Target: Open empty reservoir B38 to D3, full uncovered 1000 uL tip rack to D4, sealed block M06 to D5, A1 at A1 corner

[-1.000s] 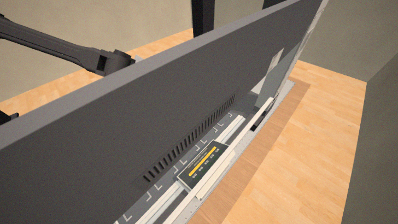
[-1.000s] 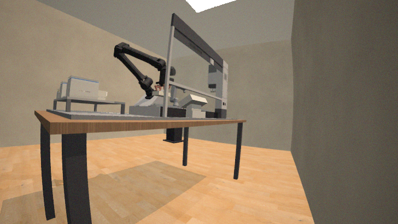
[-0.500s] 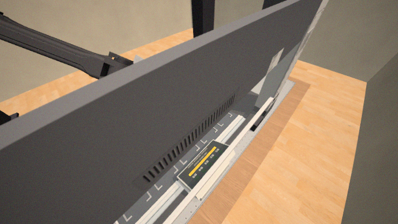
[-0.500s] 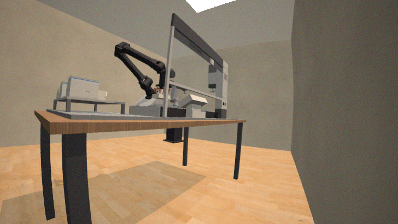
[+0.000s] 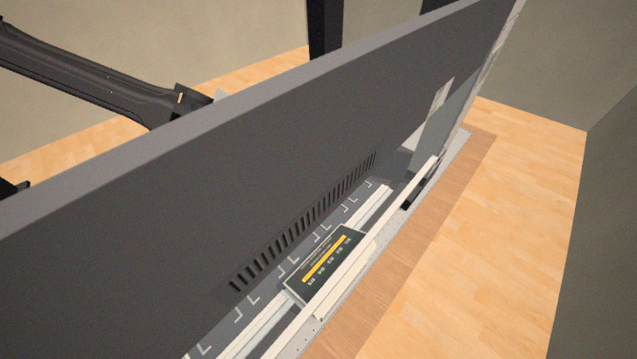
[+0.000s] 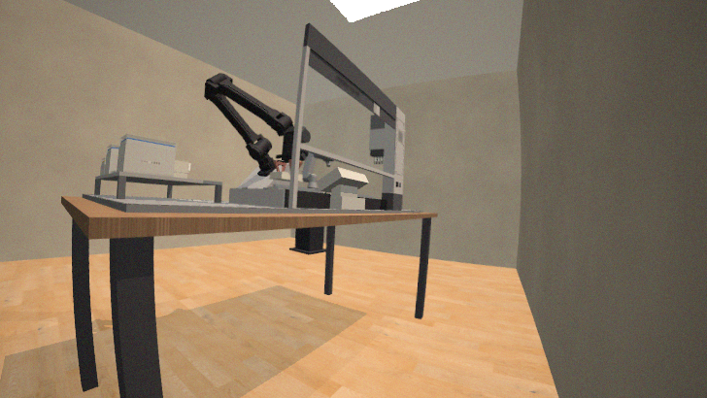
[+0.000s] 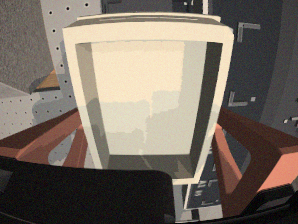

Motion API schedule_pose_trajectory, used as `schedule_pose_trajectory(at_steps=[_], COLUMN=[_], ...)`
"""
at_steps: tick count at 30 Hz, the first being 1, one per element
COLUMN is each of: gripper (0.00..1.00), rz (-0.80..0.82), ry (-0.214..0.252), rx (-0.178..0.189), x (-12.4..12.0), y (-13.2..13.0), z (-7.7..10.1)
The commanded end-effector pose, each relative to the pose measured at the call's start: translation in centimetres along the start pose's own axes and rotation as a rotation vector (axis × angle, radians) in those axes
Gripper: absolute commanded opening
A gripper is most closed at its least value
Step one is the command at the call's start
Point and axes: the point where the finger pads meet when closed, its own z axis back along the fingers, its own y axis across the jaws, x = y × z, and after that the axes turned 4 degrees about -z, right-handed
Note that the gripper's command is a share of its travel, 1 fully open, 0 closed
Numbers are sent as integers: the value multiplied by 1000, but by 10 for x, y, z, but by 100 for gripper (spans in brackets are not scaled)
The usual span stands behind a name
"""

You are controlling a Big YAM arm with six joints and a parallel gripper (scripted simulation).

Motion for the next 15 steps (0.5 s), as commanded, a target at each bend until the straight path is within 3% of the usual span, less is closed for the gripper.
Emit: schedule_pose_trajectory(at_steps=[1,14,15], gripper=[0,0,0], rz=[14,14,9], ry=[1,1,0], rx=[1,2,-11], x=[0,0,-1], y=[-1,0,-5], z=[-7,-26,-25])
